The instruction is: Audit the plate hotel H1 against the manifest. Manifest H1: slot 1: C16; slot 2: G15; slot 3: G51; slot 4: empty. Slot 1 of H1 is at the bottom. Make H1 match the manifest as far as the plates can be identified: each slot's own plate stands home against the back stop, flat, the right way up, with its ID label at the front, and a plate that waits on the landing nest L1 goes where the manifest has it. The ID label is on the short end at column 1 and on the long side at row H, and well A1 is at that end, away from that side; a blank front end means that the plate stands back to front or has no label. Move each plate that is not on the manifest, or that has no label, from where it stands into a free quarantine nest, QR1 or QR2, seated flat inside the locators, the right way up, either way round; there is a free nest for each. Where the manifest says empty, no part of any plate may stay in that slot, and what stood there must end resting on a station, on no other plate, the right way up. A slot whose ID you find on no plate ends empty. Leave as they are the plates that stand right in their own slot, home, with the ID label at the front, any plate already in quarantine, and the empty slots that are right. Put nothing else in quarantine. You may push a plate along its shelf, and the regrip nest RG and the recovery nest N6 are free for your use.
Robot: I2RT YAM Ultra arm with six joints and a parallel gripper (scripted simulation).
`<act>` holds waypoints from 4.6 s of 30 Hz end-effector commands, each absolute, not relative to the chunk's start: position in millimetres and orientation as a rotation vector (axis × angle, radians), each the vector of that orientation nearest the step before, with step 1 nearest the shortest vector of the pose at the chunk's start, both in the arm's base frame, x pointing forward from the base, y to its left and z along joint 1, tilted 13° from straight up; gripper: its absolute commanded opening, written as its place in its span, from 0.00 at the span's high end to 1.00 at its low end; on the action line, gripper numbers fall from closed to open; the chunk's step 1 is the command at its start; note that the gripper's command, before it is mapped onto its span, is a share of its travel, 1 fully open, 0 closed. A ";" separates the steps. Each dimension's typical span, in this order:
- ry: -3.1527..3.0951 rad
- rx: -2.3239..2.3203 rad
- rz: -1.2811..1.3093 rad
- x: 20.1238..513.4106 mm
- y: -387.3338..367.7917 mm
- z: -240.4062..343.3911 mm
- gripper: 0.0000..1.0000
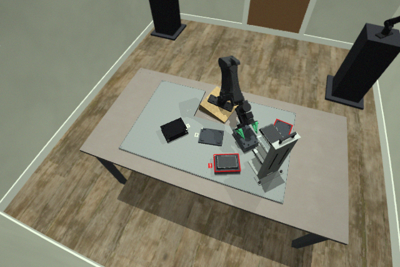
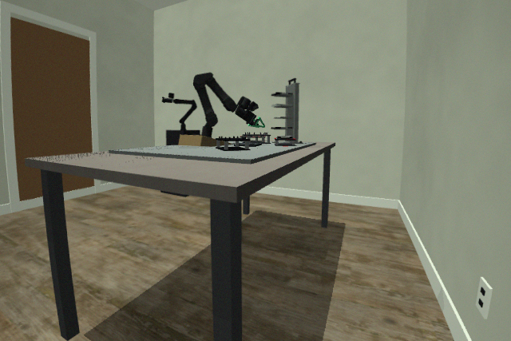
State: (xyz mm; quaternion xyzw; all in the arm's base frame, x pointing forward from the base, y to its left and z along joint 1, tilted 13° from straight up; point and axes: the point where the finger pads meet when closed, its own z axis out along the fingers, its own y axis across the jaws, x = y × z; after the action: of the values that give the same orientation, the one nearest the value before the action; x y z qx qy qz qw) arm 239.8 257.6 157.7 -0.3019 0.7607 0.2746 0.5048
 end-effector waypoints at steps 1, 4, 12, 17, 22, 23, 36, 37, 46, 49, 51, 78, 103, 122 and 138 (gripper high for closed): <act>1.764 -0.706 0.684 245.1 265.6 184.4 0.00; 1.764 -0.706 0.684 245.1 265.6 184.4 0.00; 1.791 -0.713 0.676 235.6 254.0 168.2 0.00; 1.813 -0.716 0.668 230.1 245.8 161.2 0.00; 1.806 -0.713 0.668 226.2 240.0 162.8 0.00; 1.813 -0.715 0.666 224.2 238.1 158.9 0.00; 1.770 -0.707 0.674 219.8 231.2 187.9 0.00; 1.770 -0.707 0.674 219.1 230.2 189.1 0.00; 1.769 -0.708 0.674 214.2 223.3 197.7 0.00; 1.770 -0.708 0.674 212.0 220.3 201.3 0.00; 1.769 -0.708 0.673 210.6 218.4 203.7 0.00; 1.788 -0.715 0.668 205.2 200.6 270.8 0.00; 1.805 -0.718 0.666 203.0 186.1 334.0 0.00; 1.805 -0.718 0.666 199.9 173.2 388.5 0.00; 1.774 -0.717 0.662 189.2 162.0 428.7 0.00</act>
State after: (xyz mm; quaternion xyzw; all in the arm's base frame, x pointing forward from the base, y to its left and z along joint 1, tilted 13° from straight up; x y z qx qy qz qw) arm 200.3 167.1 414.8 -0.2956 0.7533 0.2762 0.5186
